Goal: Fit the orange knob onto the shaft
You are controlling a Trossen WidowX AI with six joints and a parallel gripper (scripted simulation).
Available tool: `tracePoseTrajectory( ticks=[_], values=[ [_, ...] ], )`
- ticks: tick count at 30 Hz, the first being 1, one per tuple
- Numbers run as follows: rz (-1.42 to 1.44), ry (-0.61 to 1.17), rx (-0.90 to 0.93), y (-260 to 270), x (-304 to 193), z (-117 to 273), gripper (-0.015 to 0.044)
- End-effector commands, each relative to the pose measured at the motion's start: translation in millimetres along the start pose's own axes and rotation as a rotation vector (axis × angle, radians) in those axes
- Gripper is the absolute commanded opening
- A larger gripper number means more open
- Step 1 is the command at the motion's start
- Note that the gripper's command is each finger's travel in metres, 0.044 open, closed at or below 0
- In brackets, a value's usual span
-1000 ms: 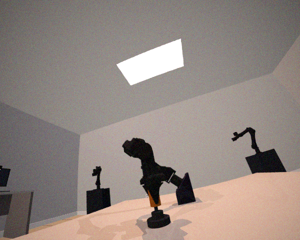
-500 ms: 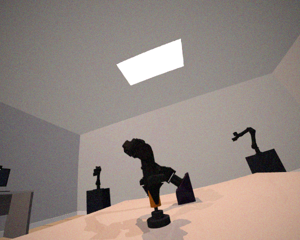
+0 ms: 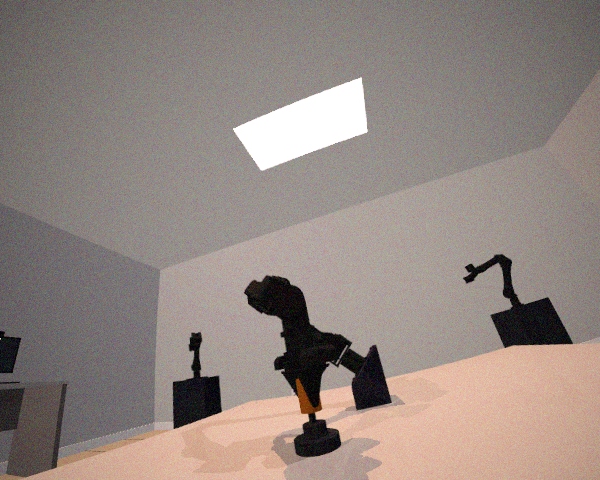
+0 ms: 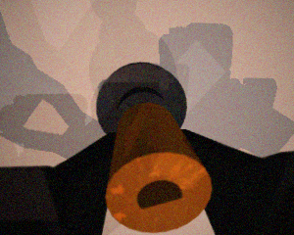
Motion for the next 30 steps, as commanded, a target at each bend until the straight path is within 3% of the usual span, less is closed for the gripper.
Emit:
tracePoseTrajectory(
  ticks=[1,25,30],
  values=[
    [0.066,0.002,-0.001,-0.3,0.2,-0.5,0.0],
    [0.066,0.002,-0.001,0.3,-0.2,1.5,0.0],
    [0.191,0.002,-0.001,-0.1,-0.3,1.4,0.0]
  ],
)
Point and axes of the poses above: the point midway between the two fingers, 35 mm back from their tips, its own z axis back along the fingers, its own y axis across the jaws, x = y × z, the point moved 10 cm from there along z, back along the fingers, and after that the axes turned 4 degrees about z, right-handed, at the moved point
